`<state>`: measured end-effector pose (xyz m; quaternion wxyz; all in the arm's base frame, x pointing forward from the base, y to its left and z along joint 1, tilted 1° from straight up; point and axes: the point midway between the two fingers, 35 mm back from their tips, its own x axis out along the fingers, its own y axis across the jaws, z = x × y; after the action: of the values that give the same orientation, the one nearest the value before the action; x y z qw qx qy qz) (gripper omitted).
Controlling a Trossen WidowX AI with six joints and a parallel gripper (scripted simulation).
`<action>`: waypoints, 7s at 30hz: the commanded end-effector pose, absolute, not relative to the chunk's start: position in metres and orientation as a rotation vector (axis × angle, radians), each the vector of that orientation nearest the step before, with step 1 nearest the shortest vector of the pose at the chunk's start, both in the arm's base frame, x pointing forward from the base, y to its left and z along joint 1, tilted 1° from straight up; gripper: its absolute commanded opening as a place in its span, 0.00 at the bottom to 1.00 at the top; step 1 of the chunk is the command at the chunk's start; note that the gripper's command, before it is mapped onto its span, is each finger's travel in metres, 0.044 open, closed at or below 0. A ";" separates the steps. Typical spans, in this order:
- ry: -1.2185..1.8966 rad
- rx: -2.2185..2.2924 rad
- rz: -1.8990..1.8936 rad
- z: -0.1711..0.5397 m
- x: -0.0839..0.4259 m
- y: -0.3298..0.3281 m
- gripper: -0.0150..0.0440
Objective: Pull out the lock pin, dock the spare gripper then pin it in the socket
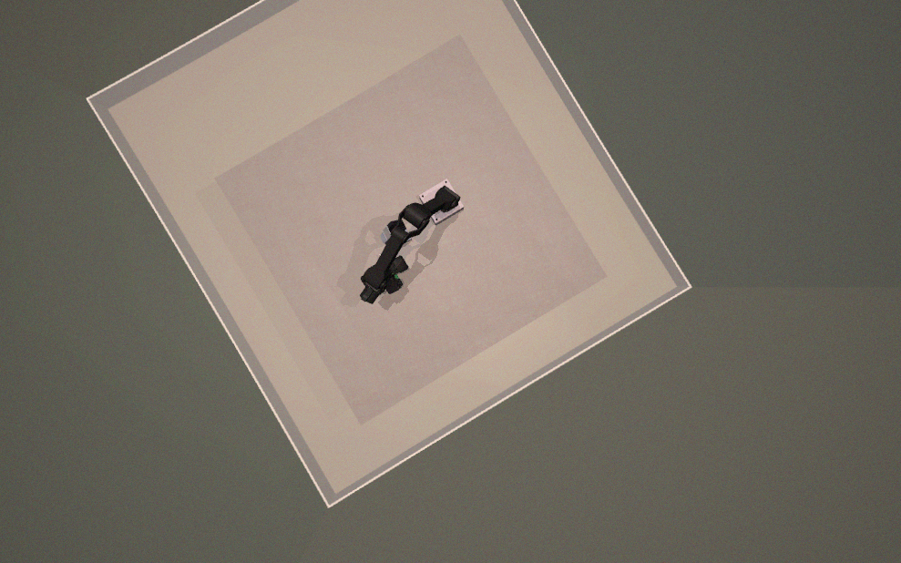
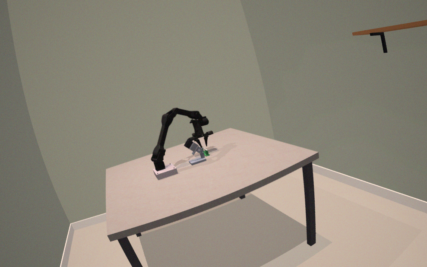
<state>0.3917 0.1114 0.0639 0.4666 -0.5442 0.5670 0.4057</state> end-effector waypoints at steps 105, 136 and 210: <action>1.406 -1.321 1.000 0.106 0.323 0.110 0.25; 1.400 -1.320 0.998 0.058 0.317 0.105 0.25; 1.397 -1.321 0.995 0.055 0.313 0.058 0.25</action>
<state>0.3135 0.0609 0.0556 0.4707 -0.5372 0.5697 0.4066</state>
